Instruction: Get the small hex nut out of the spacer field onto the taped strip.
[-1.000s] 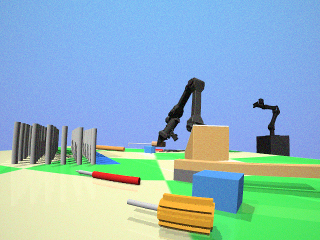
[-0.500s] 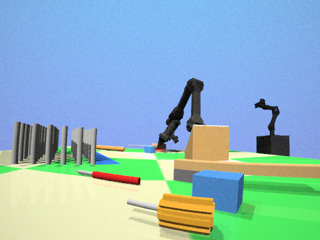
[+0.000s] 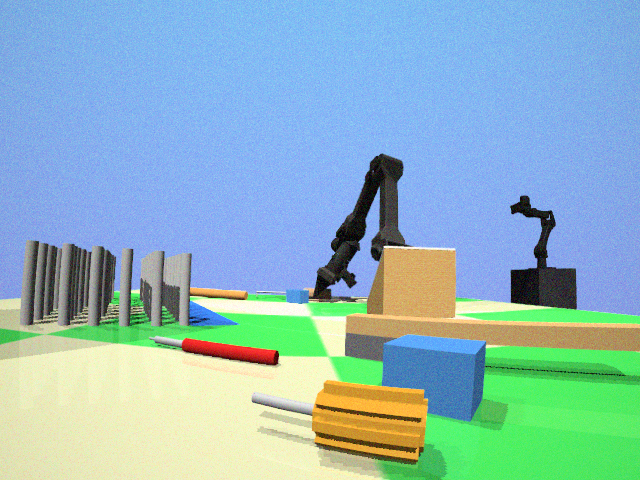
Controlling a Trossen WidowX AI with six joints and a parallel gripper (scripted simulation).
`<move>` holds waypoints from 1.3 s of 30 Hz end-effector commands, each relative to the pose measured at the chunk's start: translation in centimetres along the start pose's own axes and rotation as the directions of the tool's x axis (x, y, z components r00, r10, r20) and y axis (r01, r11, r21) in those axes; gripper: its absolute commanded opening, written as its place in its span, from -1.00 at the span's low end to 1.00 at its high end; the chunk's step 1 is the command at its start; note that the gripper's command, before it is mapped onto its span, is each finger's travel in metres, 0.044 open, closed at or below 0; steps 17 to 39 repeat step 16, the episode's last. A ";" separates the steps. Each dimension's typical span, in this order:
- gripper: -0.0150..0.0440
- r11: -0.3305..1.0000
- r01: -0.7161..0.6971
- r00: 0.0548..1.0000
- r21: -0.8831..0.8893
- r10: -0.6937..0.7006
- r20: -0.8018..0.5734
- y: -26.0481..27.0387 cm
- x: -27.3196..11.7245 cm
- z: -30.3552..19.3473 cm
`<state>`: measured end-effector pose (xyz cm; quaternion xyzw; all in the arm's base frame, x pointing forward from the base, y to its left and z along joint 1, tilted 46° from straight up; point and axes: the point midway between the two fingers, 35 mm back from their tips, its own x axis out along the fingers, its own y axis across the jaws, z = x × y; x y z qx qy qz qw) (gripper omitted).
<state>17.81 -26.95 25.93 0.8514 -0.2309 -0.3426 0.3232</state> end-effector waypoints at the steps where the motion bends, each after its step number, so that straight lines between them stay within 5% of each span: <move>1: -0.40 1.000 0.000 1.000 0.000 0.000 0.000 0.0 0.0 0.0; 16: 0.93 1.000 0.000 1.000 0.000 0.000 0.000 0.0 0.0 0.0; 39: 0.93 1.000 0.000 1.000 0.000 0.000 0.000 0.0 0.0 0.0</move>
